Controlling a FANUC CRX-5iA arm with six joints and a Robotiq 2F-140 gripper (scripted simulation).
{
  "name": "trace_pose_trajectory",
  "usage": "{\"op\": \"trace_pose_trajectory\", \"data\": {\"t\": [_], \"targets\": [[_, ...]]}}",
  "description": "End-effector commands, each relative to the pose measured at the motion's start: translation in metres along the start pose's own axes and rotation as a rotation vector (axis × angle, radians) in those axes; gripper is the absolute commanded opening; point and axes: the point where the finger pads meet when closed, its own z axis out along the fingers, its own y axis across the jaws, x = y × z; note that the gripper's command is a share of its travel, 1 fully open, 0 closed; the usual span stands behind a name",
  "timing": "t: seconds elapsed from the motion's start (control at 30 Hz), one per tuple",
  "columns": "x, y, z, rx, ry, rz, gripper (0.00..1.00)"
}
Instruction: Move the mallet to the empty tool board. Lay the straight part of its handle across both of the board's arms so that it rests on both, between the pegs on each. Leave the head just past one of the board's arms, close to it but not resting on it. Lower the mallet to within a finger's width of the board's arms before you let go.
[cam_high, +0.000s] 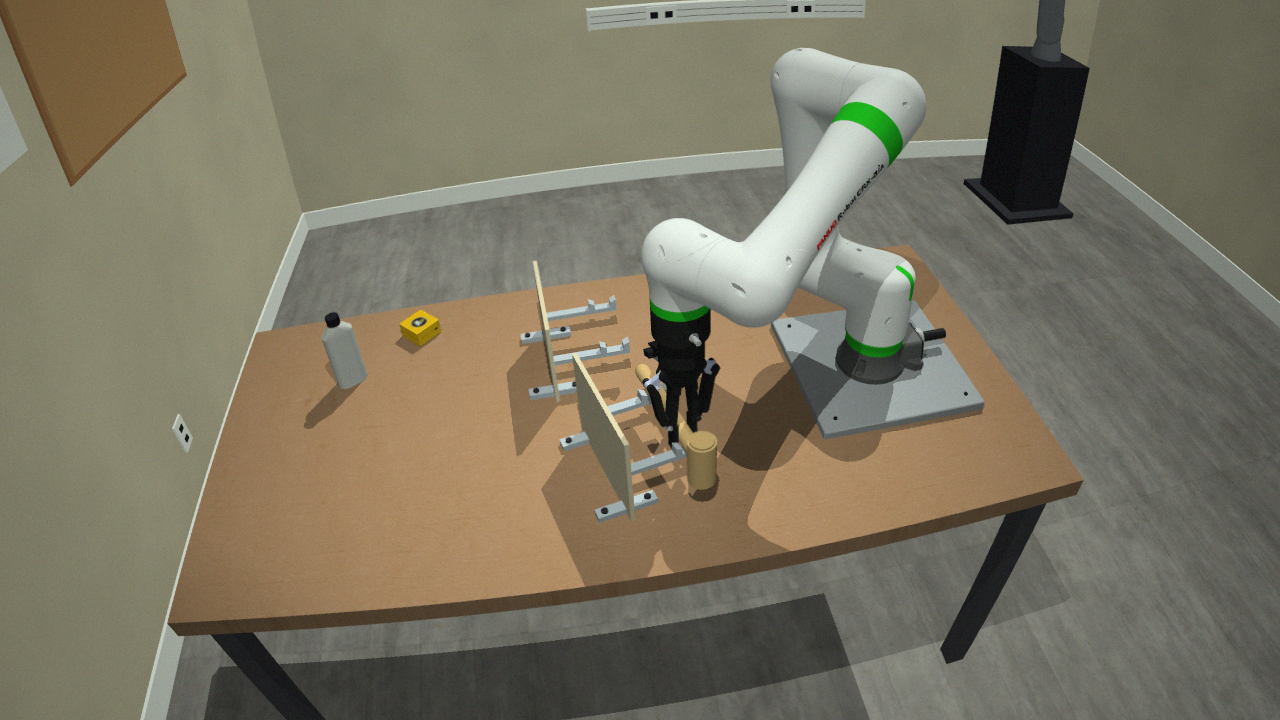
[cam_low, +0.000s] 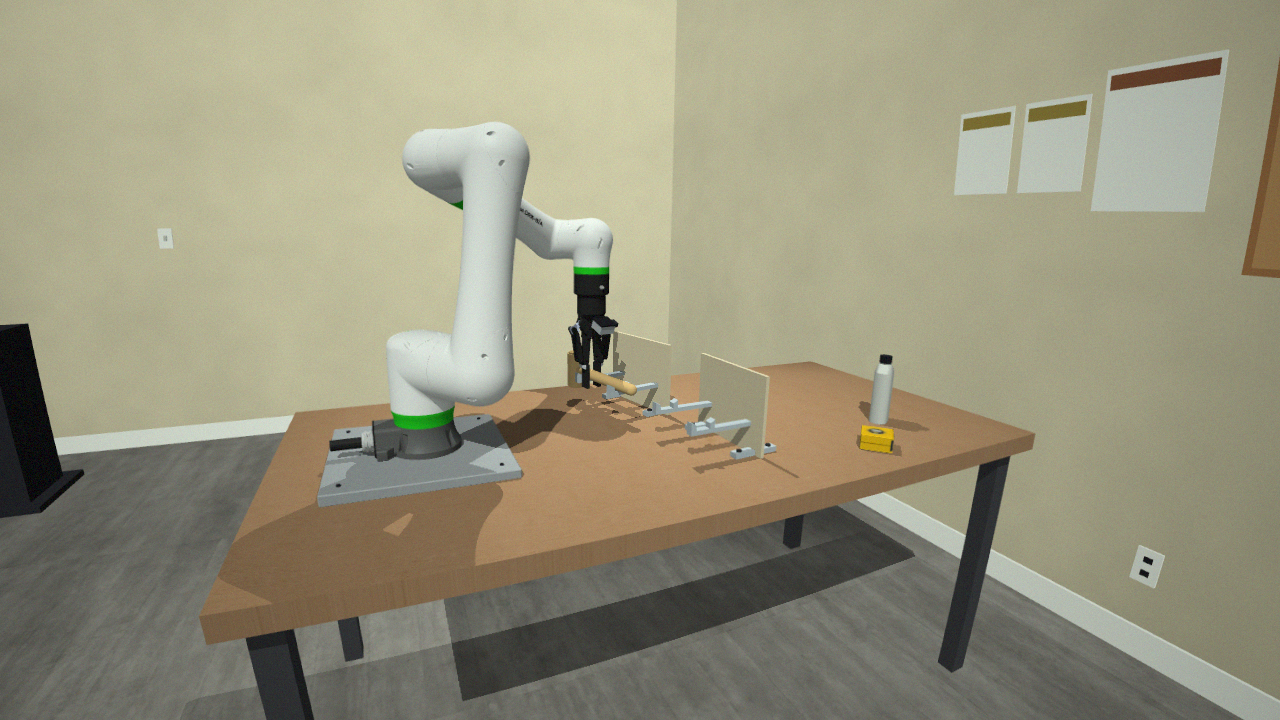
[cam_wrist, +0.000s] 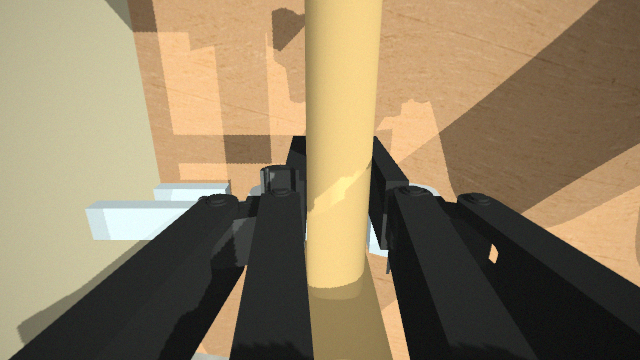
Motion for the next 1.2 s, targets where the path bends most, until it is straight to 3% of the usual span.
{"op": "trace_pose_trajectory", "data": {"t": [0.0, 0.13, 0.33, 0.53, 0.6, 0.9, 0.97, 1.0, 1.17], "targets": [[0.000, -0.001, -0.002, 0.002, 0.000, 0.000, 0.10], [0.000, -0.001, -0.050, 0.002, 0.000, 0.000, 0.10], [0.000, 0.000, -0.100, 0.002, 0.000, 0.000, 0.10], [0.010, -0.004, -0.101, 0.002, 0.000, 0.000, 0.10], [0.039, -0.013, -0.100, 0.001, 0.000, 0.000, 0.10], [0.118, -0.027, -0.099, 0.001, 0.000, 0.000, 0.10], [0.118, -0.027, -0.099, 0.001, 0.000, 0.000, 0.10], [0.145, -0.029, -0.099, 0.001, 0.000, 0.000, 0.10], [0.186, -0.030, -0.098, 0.001, 0.000, 0.000, 0.10]]}}
